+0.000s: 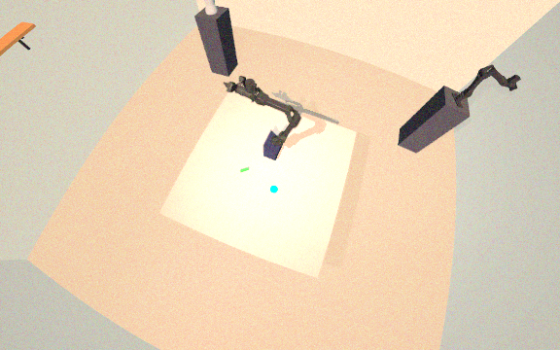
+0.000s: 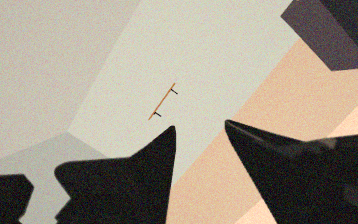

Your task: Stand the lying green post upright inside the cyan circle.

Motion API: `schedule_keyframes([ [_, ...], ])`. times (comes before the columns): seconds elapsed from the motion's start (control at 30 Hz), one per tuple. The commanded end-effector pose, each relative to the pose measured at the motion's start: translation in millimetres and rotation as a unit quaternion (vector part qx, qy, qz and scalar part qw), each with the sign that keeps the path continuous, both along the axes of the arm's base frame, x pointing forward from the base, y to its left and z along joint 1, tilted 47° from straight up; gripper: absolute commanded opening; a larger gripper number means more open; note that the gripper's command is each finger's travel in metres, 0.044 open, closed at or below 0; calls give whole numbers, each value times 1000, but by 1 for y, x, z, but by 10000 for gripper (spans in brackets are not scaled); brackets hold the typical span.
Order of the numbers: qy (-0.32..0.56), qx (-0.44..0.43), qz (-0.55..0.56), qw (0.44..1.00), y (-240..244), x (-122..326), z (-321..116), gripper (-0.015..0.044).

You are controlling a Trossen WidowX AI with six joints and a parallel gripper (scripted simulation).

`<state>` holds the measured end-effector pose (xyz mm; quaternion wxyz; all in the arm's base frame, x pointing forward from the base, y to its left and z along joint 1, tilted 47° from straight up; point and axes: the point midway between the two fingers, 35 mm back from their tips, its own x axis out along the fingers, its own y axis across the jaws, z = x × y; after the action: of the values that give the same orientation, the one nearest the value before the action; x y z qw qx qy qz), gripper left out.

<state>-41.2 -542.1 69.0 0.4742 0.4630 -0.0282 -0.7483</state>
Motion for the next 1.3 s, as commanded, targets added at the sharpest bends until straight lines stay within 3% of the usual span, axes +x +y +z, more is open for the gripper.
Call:
schedule_keyframes([
  [0.0,3,51,70,996,8,41,-24,232],
  [0.57,9,230,329,916,86,185,-101,232],
  [1.27,-5,409,578,707,242,297,-151,232],
])
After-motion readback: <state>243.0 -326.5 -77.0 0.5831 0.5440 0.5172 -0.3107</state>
